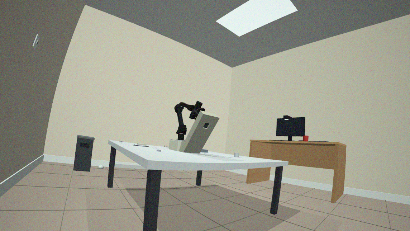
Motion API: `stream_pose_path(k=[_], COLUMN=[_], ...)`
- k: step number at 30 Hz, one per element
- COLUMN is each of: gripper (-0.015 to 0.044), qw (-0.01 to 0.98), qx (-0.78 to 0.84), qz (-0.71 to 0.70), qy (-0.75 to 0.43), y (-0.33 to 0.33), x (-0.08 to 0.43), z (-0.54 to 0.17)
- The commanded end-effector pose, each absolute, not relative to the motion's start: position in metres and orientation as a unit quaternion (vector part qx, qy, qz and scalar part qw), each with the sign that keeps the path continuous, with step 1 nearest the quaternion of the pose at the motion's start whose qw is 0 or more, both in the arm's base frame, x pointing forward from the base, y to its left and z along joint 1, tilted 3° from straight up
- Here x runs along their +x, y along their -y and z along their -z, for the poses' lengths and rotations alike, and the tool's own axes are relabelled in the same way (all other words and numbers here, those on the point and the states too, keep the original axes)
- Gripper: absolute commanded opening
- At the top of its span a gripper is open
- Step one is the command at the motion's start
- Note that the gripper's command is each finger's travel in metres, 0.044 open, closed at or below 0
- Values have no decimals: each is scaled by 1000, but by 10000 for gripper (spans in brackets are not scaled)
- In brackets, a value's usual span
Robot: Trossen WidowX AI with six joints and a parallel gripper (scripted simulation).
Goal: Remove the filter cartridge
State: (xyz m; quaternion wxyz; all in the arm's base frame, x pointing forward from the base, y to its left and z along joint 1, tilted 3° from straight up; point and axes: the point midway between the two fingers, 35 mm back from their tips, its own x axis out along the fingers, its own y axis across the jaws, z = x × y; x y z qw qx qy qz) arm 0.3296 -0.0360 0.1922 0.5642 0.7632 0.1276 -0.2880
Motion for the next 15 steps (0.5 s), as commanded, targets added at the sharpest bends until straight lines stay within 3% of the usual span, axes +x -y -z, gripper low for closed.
stream_pose_path(k=[1,15], gripper=[0,0], qw=[563,563], qx=[764,765], qz=[287,285], qy=[-129,-131], y=[32,26], x=[314,275], z=[-206,-231])
